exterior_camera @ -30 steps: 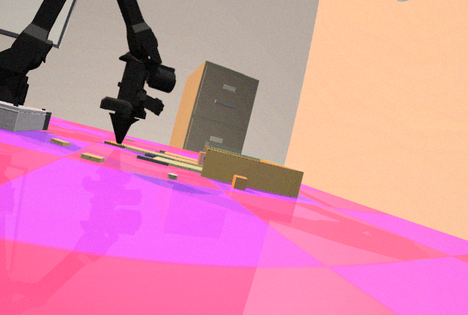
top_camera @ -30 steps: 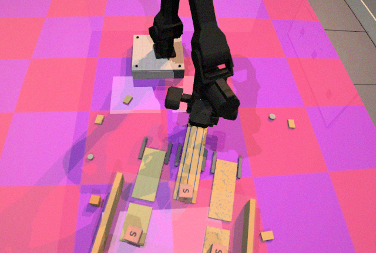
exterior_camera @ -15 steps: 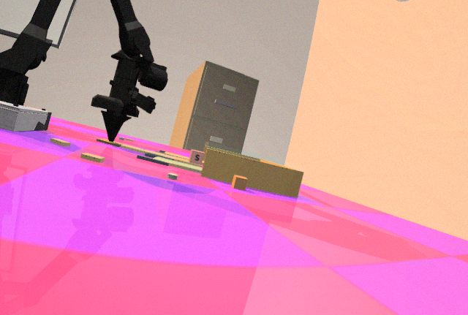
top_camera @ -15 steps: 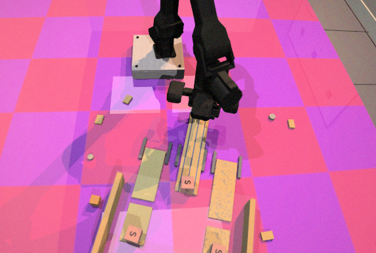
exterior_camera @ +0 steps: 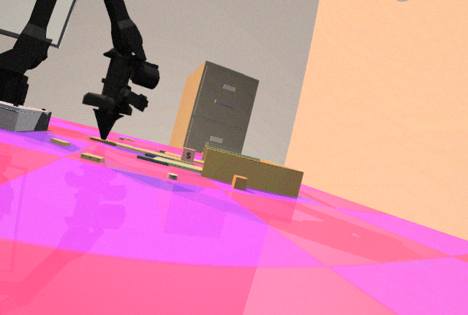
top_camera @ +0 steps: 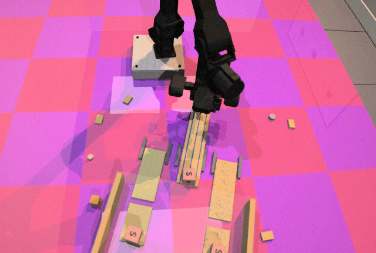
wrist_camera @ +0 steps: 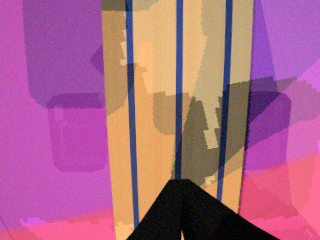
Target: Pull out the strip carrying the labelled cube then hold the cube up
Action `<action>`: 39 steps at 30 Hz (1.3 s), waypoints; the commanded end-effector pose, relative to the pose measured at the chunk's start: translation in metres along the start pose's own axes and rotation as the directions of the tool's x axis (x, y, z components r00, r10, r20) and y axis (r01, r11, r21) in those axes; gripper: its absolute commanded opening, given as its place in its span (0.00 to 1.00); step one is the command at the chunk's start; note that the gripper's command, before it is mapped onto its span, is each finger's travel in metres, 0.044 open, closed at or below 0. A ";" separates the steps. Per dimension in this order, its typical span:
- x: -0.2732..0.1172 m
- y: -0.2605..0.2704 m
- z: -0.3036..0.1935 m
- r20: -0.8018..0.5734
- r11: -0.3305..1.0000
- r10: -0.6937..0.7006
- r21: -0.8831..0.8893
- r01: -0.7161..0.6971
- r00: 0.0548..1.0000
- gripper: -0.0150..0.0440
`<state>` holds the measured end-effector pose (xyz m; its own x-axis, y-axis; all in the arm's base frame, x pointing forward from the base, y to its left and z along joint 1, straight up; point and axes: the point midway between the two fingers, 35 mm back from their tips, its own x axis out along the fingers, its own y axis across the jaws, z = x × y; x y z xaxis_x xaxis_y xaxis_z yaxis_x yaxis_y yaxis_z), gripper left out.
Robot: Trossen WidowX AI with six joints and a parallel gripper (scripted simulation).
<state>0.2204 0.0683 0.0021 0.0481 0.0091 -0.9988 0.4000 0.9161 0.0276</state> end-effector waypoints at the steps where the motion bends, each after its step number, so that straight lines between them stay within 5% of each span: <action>1: 0.005 -0.004 -0.015 -0.026 1.000 -0.015 -0.003 0.014 1.000 0.25; 27: 0.005 -0.004 -0.020 -0.027 1.000 -0.015 -0.003 0.014 1.000 0.25; 32: -0.039 0.001 -0.010 -0.025 1.000 -0.013 -0.003 0.013 1.000 0.25; 37: -0.042 0.001 -0.011 -0.026 1.000 -0.014 -0.003 0.014 1.000 0.25; 39: -0.040 0.002 -0.004 -0.025 0.999 -0.014 -0.047 0.013 1.000 0.34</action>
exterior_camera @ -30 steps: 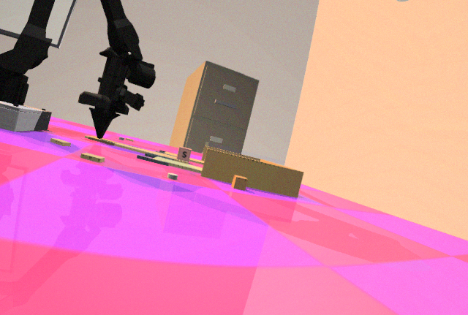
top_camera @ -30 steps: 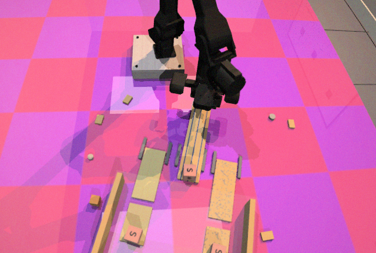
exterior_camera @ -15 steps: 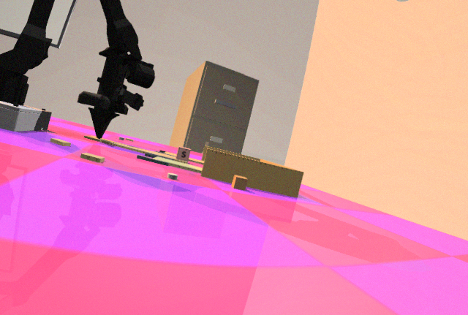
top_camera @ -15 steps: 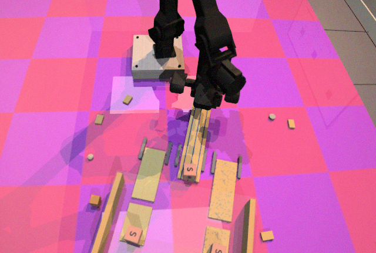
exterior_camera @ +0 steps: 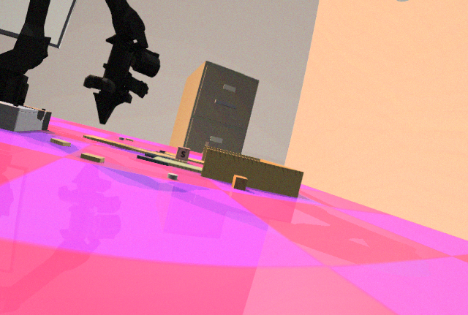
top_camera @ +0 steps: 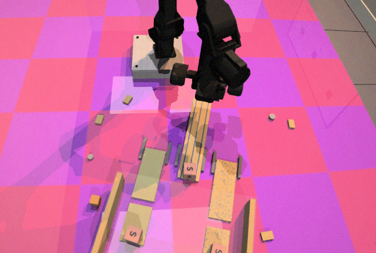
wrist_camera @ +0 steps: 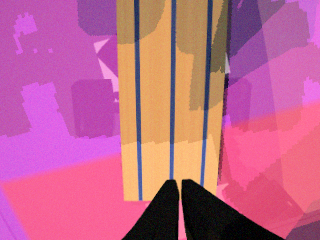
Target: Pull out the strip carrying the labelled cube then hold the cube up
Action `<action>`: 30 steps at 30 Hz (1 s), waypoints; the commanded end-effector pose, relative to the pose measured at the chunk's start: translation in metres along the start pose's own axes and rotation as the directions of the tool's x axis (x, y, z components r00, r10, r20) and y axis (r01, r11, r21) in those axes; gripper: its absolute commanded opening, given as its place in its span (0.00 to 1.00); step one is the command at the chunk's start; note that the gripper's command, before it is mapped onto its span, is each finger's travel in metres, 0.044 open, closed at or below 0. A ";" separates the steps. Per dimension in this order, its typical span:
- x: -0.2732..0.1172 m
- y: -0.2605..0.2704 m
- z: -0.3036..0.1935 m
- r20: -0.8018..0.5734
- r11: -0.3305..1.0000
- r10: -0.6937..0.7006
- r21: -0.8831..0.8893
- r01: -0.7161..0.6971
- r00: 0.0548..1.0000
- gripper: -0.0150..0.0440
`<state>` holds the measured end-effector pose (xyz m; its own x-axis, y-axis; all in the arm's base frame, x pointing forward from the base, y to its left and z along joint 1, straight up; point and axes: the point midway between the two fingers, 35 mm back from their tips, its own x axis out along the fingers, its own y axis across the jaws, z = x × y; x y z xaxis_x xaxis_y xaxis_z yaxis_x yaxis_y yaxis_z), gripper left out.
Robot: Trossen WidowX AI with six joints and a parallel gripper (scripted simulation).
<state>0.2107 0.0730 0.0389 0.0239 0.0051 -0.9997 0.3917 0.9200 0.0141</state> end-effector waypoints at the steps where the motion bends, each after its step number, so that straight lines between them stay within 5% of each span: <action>1: -0.003 0.000 0.010 -0.004 0.998 -0.001 -0.070 0.000 1.000 0.39; 15: -0.008 0.000 0.060 0.000 0.991 -0.001 -0.132 0.001 1.000 1.00; 30: -0.015 0.000 0.108 0.004 0.991 -0.001 -0.132 0.002 1.000 1.00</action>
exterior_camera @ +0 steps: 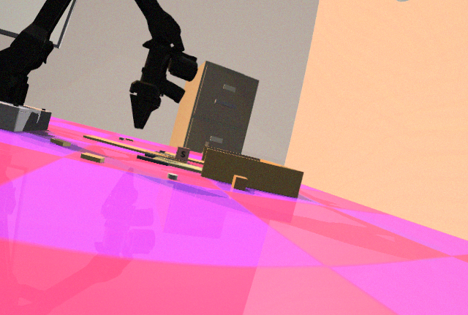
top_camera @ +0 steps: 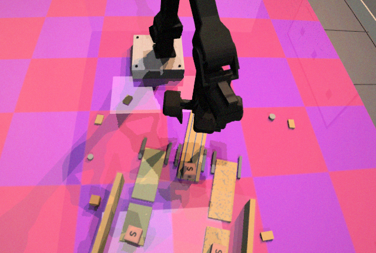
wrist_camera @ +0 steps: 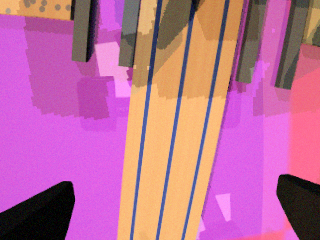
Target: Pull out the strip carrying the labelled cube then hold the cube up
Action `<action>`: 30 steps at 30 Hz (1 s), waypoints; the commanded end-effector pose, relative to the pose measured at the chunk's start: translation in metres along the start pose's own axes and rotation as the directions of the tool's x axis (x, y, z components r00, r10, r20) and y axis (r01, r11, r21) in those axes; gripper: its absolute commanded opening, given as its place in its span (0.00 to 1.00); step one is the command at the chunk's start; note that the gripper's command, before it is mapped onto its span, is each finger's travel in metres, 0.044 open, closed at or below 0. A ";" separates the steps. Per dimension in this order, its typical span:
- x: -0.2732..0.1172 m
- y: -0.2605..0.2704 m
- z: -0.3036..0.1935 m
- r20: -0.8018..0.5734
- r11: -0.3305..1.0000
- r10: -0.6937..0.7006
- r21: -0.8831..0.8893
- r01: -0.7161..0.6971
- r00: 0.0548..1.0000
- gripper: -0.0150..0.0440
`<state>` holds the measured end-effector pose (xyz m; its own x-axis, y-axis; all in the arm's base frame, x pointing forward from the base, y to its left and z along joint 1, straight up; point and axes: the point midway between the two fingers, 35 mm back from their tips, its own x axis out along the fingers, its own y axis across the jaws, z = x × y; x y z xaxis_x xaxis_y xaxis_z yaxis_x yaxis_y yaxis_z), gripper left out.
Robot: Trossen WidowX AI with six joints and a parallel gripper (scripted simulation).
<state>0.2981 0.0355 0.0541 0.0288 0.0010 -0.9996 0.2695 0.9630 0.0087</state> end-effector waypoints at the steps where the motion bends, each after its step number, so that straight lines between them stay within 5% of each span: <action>1: -0.002 -0.002 0.016 -0.001 1.000 0.001 -0.003 -0.001 1.000 1.00; 30: -0.014 -0.017 0.108 0.007 1.000 -0.001 -0.003 0.001 1.000 1.00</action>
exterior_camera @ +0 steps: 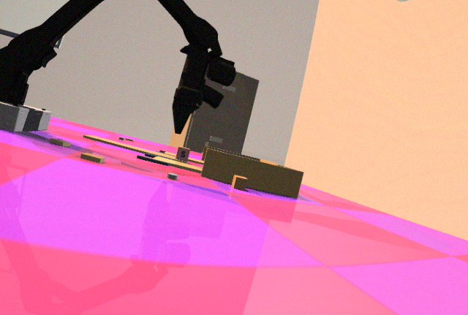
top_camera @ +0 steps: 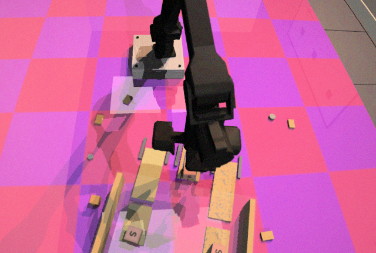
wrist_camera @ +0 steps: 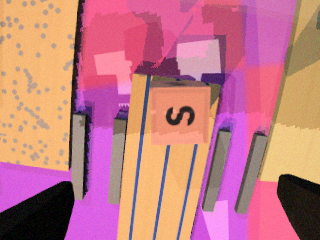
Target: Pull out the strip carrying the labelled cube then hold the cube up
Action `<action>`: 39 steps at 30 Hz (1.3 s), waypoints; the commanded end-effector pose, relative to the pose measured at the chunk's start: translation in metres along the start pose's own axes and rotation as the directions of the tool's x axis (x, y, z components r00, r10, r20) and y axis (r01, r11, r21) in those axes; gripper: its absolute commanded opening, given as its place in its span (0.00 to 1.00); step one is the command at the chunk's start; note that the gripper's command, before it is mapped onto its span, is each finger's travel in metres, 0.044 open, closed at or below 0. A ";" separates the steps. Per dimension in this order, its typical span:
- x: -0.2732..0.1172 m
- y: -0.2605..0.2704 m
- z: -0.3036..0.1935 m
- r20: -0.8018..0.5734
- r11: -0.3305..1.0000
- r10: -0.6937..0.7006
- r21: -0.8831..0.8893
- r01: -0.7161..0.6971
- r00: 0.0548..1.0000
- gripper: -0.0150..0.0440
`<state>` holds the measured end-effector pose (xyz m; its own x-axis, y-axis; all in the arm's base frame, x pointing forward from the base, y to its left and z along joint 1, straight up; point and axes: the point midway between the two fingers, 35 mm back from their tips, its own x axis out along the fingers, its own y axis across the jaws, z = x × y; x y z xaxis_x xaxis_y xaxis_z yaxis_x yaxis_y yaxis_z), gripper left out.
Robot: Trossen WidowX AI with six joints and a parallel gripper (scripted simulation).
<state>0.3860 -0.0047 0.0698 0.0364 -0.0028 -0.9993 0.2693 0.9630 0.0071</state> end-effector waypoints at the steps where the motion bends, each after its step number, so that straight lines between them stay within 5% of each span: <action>1: -0.001 -0.003 0.016 -0.001 1.000 0.001 -0.002 -0.001 1.000 1.00; 5: -0.001 -0.004 0.024 0.000 1.000 0.001 -0.002 -0.001 1.000 1.00; 13: 0.009 -0.004 0.025 0.000 1.000 0.001 -0.002 -0.001 1.000 0.68; 39: 0.052 -0.004 0.024 -0.001 1.000 0.001 -0.002 -0.001 1.000 0.68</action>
<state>0.4114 -0.0153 0.0280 0.0433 -0.0038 -0.9991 0.2701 0.9628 0.0080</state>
